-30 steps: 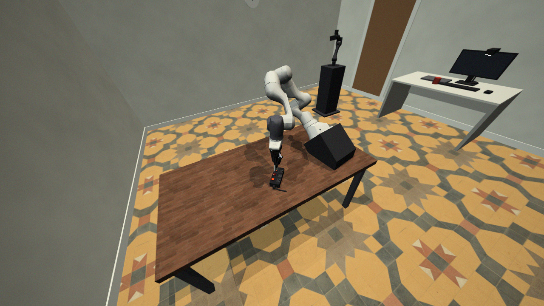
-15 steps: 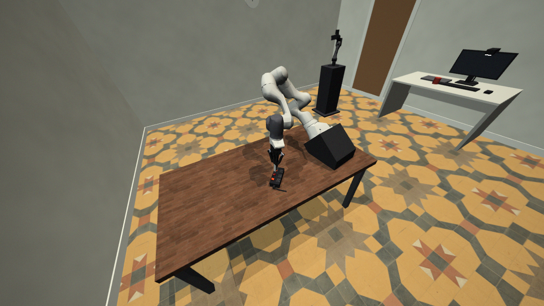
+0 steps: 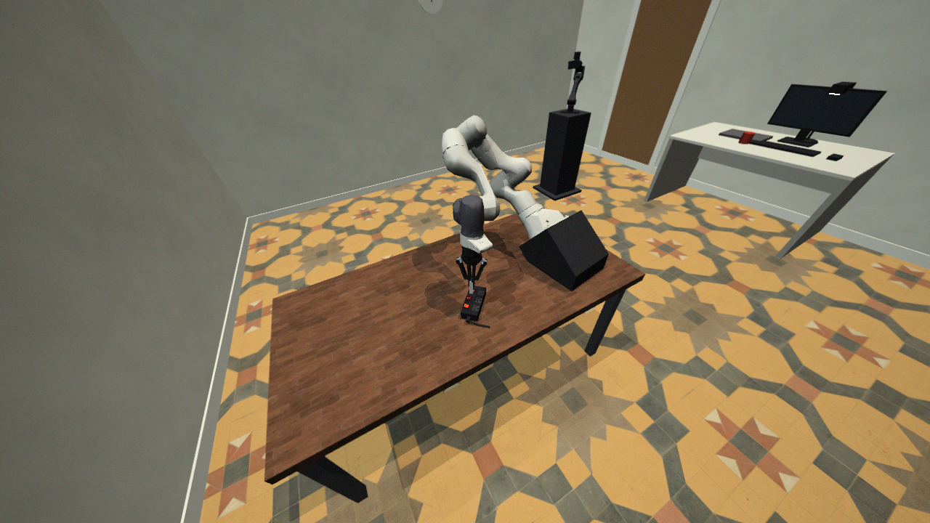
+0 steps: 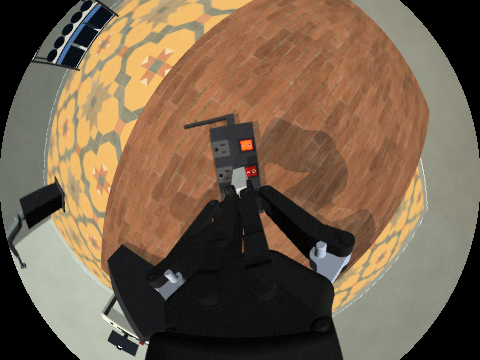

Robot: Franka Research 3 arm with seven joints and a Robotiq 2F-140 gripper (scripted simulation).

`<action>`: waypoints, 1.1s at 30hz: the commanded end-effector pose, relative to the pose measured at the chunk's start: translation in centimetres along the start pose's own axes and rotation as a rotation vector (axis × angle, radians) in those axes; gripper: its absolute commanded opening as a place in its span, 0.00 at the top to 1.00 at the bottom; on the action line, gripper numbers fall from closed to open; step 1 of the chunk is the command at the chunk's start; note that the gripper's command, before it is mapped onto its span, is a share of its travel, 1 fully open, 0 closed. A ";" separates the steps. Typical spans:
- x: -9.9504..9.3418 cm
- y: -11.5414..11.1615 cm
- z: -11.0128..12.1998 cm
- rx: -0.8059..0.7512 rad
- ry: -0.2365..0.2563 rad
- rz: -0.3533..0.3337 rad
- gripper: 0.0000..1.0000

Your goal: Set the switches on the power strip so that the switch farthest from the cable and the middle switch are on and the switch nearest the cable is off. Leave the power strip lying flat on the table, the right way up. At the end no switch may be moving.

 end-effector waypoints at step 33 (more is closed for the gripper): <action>3.6 -0.5 0.2 -1.086 0.065 -0.055 1.00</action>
Point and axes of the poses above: the point where the finger pads meet when closed, its own x axis out along the fingers, its own z axis across the jaws, y = z × x, the point moved 1 cm from there along -x, back along the fingers, and after that the axes turned 6 degrees about x, right-handed, at the moved point
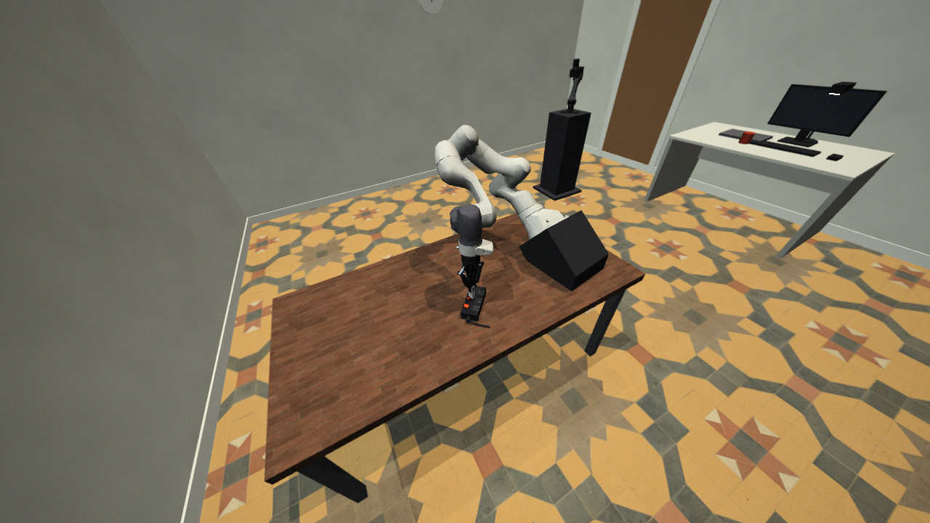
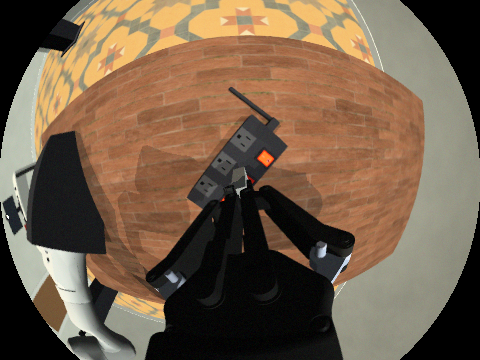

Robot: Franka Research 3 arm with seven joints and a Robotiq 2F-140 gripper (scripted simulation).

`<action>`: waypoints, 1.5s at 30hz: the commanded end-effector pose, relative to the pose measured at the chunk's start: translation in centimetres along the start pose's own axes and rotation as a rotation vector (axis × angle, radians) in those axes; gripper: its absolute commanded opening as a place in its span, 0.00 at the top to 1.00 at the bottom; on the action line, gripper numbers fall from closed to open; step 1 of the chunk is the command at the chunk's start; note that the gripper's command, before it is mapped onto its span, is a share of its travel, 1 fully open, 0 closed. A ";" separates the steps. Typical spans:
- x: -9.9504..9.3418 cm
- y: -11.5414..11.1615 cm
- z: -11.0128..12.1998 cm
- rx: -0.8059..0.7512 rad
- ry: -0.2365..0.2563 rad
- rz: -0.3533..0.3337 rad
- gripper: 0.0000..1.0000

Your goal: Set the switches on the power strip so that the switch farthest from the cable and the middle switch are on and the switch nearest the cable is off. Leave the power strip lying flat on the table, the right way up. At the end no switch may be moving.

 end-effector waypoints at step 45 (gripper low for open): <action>1.0 -0.3 0.0 -0.587 0.079 -0.033 1.00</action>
Point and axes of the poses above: the point where the finger pads meet when closed, its own x axis out along the fingers, its own z axis across the jaws, y = z × x, the point moved 1 cm from there along -x, back along the fingers, and after that the axes turned 6 degrees about x, right-handed, at the moved point
